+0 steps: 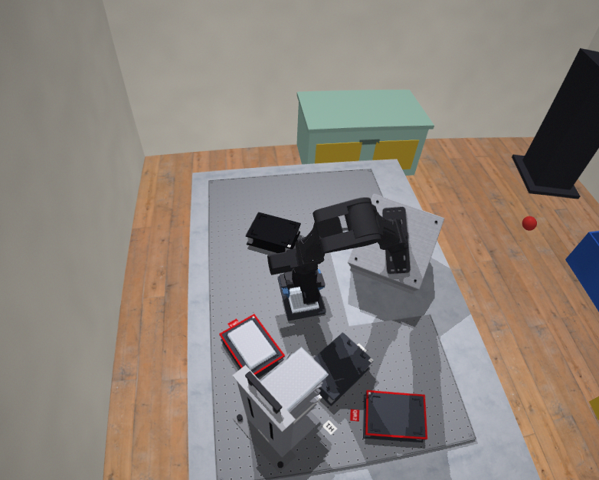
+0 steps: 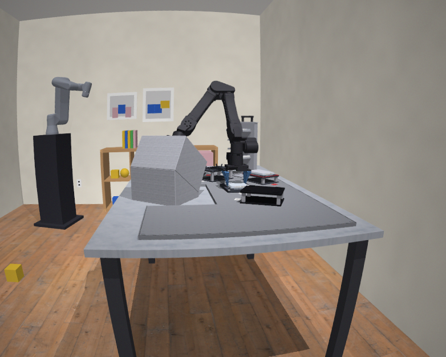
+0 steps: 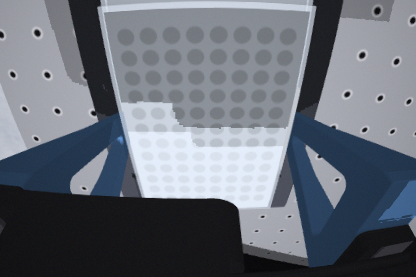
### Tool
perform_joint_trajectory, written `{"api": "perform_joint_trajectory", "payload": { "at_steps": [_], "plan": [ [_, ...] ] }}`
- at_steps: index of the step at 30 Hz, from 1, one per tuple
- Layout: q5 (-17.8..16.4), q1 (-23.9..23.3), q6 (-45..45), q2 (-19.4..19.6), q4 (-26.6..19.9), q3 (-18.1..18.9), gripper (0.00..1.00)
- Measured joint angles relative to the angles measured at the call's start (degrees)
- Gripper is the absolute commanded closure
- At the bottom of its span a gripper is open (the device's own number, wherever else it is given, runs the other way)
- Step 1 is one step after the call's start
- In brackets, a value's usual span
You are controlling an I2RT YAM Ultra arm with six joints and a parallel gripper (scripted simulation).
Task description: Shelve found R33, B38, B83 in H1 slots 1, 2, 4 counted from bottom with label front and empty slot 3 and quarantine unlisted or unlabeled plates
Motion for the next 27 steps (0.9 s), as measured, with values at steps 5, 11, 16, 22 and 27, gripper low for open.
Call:
{"api": "perform_joint_trajectory", "payload": {
  "at_steps": [5, 11, 16, 22, 27],
  "plan": [
    [0.0, 0.0, -0.1, 0.0, -0.2, 0.0, 0.14],
    [0.0, -0.4, -0.5, -1.1, -1.2, 0.0, 0.14],
    [0.0, -0.8, -0.9, -2.3, -2.1, 0.0, 0.14],
    [-0.1, -1.2, -1.4, -3.2, -3.5, 0.0, 0.14],
    [-0.3, -1.7, -1.9, -4.3, -4.7, 0.0, 0.14]
  ]
}}
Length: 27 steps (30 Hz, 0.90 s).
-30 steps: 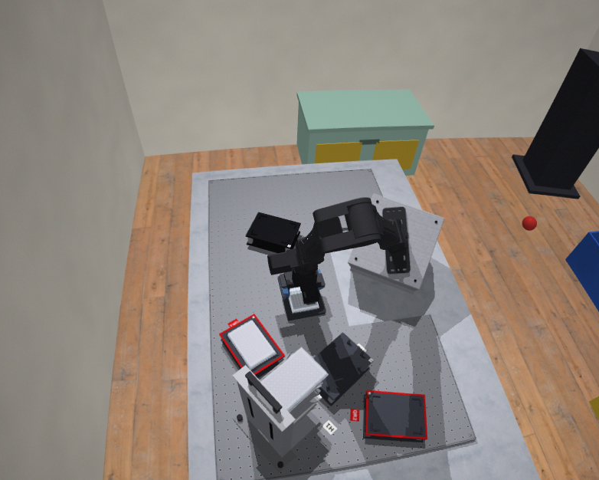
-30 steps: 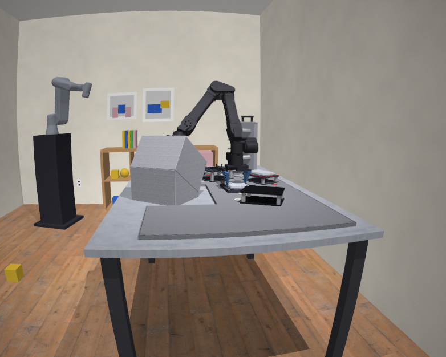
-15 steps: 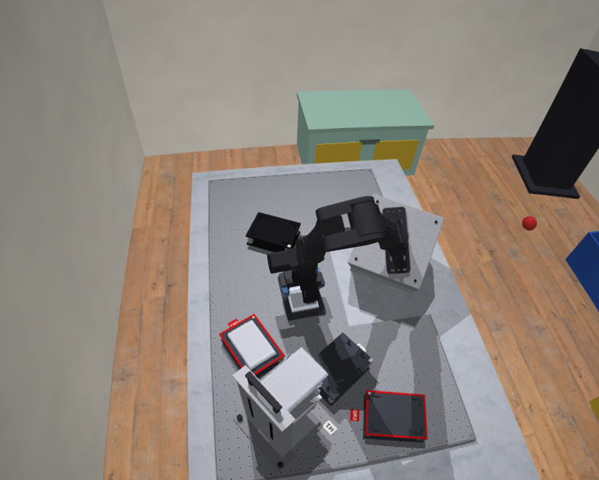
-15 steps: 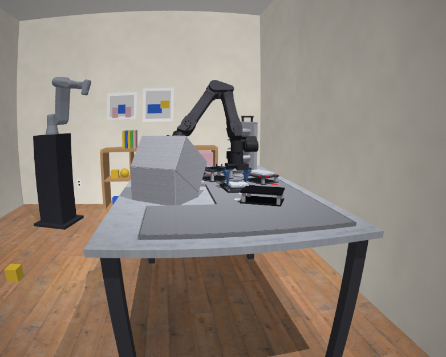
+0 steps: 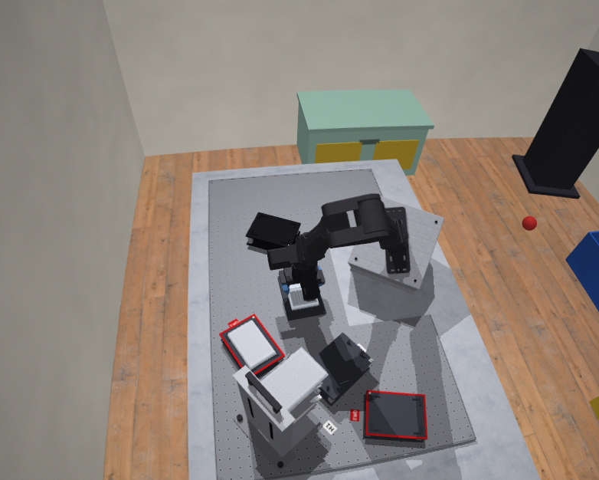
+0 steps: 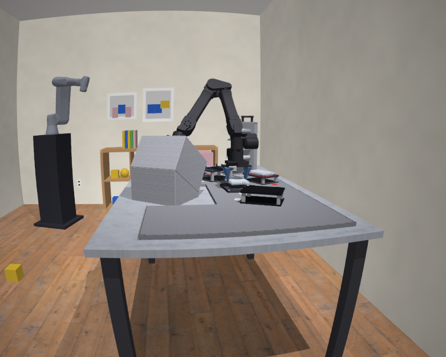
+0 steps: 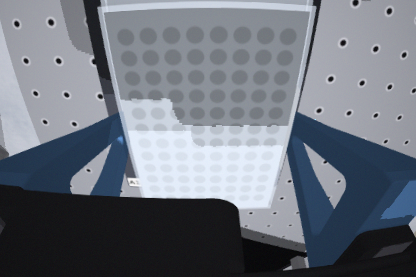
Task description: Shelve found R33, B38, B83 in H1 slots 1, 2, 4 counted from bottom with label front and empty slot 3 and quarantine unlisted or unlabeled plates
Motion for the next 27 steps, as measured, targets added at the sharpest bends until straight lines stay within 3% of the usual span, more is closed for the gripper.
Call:
{"api": "perform_joint_trajectory", "payload": {
  "at_steps": [27],
  "plan": [
    [-0.8, -2.4, -2.7, -4.9, -6.6, 0.0, 0.14]
  ]
}}
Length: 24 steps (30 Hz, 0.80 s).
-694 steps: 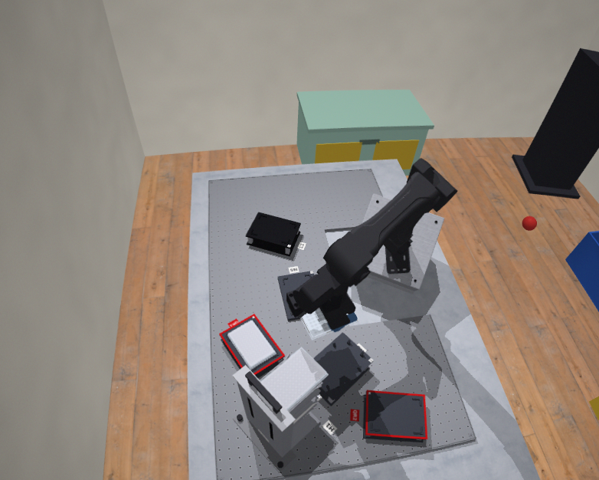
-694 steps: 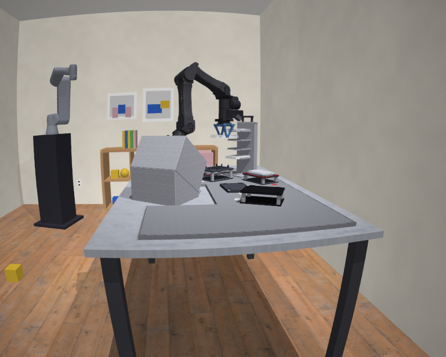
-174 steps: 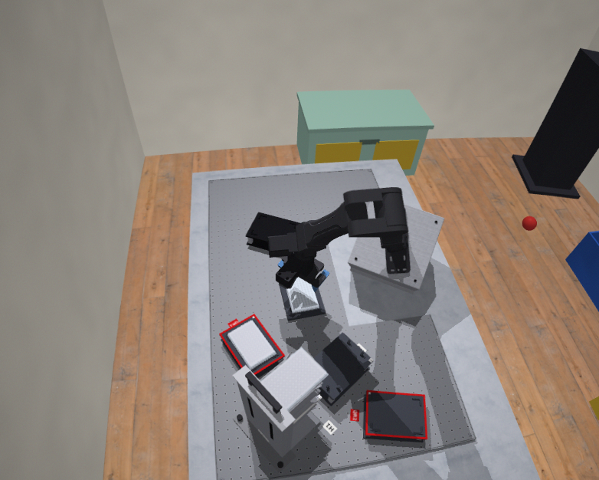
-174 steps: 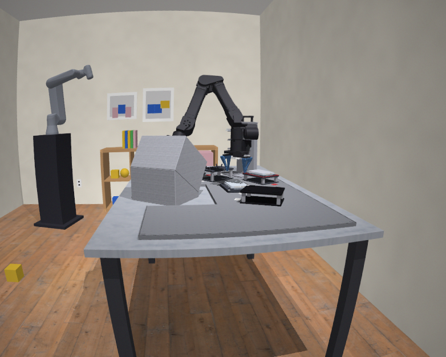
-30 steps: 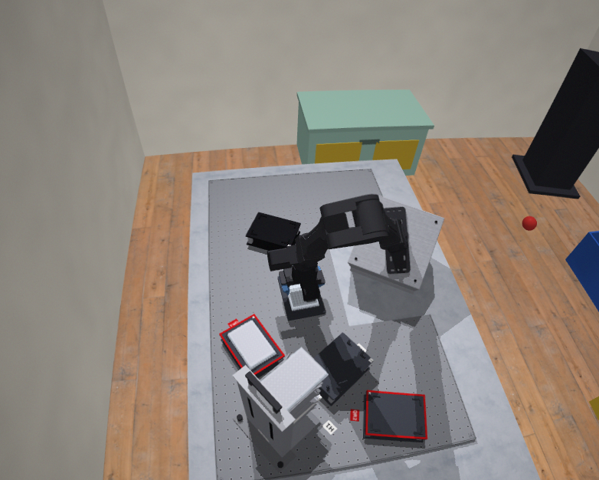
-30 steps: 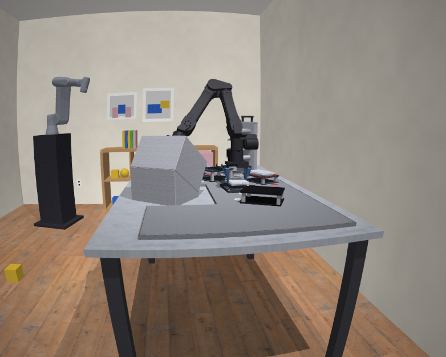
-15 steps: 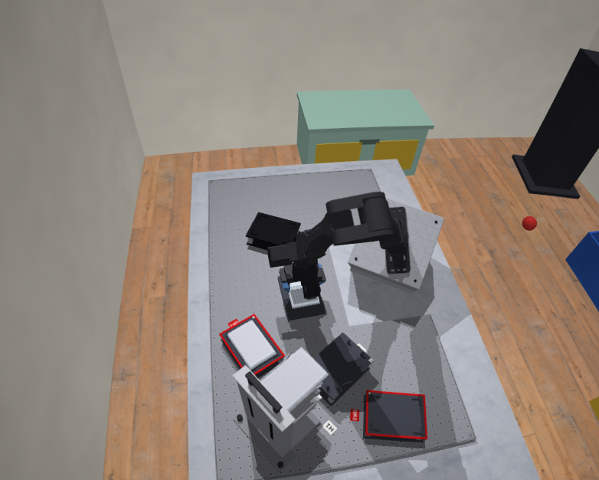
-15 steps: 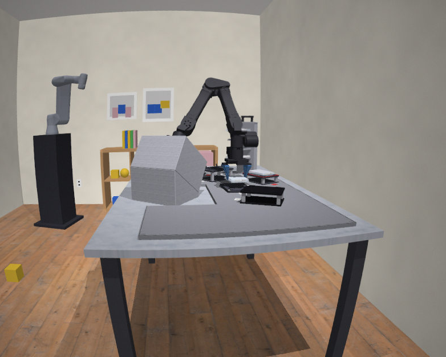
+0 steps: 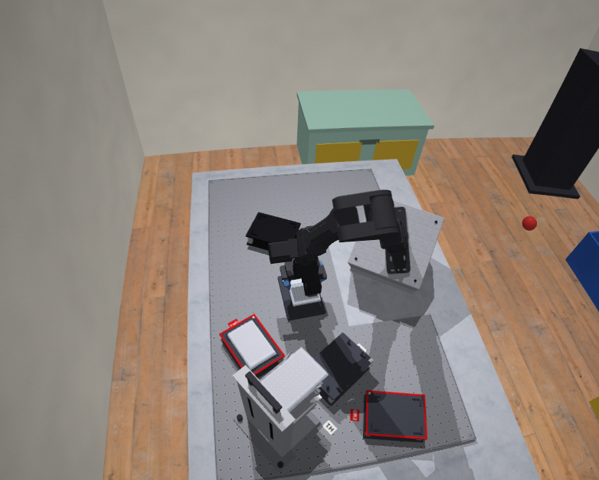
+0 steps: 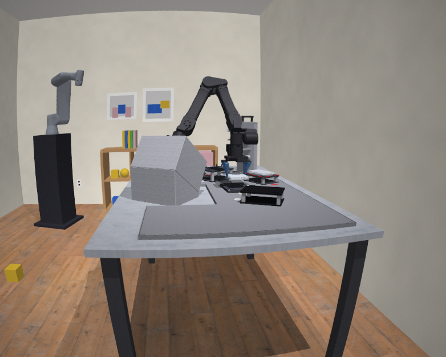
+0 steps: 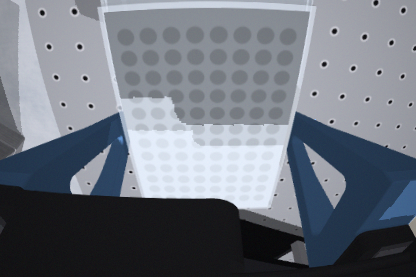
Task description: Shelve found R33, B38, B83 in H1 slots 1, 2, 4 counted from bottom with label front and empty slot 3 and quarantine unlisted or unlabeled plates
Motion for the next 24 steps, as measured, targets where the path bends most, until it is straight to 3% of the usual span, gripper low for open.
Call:
{"api": "perform_joint_trajectory", "payload": {
  "at_steps": [24],
  "plan": [
    [-0.7, -2.4, -2.5, -4.2, -6.3, 0.9, 0.14]
  ]
}}
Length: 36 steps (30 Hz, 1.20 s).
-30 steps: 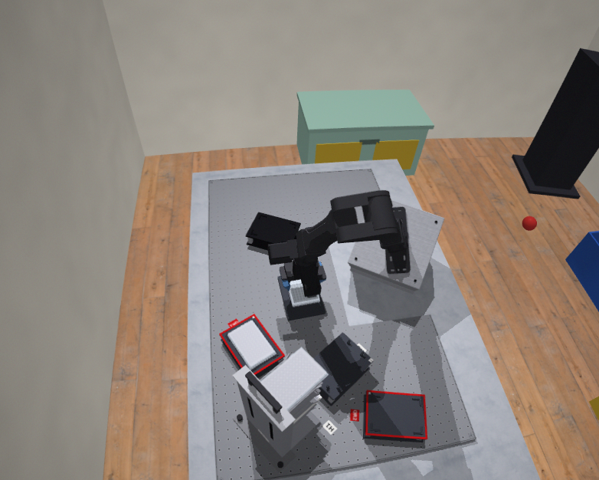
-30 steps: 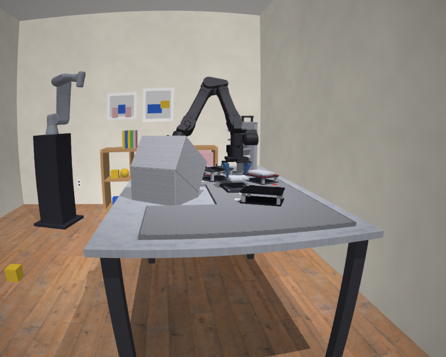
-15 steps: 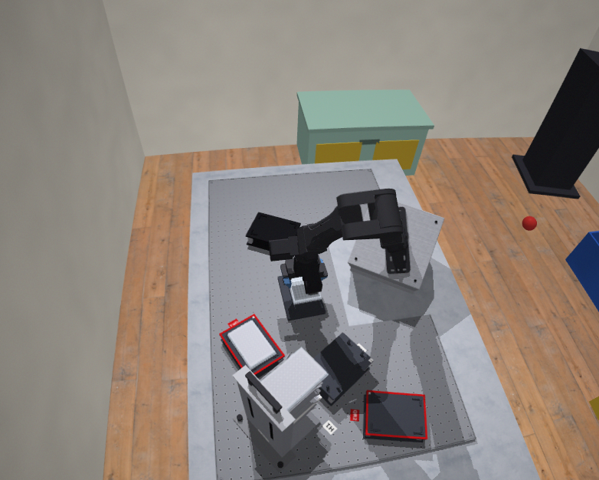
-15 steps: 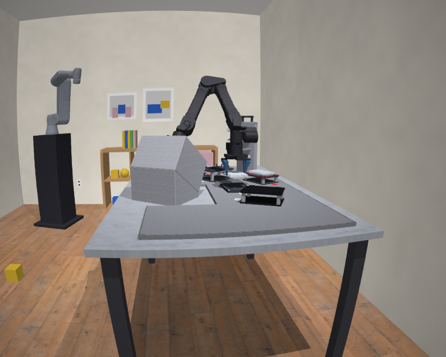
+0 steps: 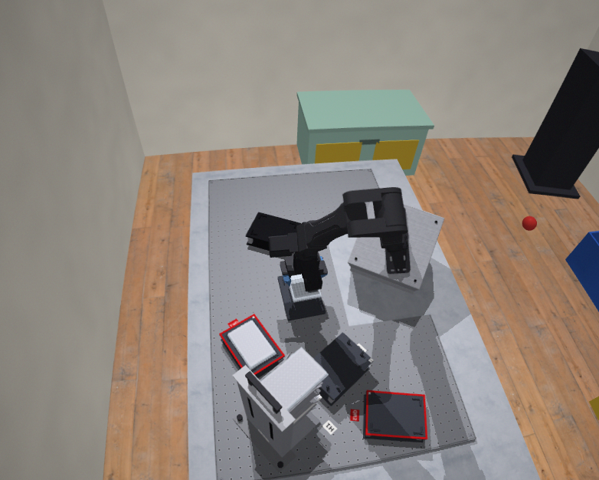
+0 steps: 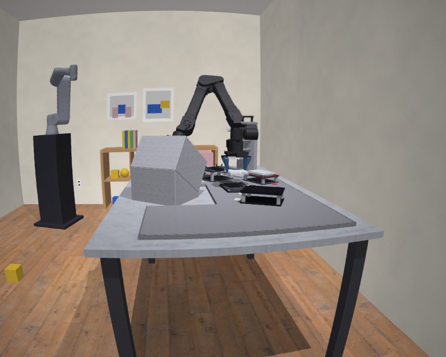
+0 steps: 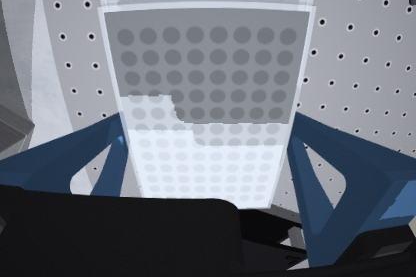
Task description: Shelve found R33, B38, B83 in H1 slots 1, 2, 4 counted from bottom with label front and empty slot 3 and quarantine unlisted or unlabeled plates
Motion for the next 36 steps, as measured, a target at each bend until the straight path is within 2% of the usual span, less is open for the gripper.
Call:
{"api": "perform_joint_trajectory", "payload": {
  "at_steps": [9, 22, 36],
  "plan": [
    [-0.5, -1.8, -1.7, -2.5, -4.2, 1.1, 0.14],
    [-1.5, -5.9, -6.0, -7.3, -13.7, 4.3, 0.14],
    [-2.4, -10.0, -10.6, -10.6, -23.4, 8.2, 0.14]
  ]
}}
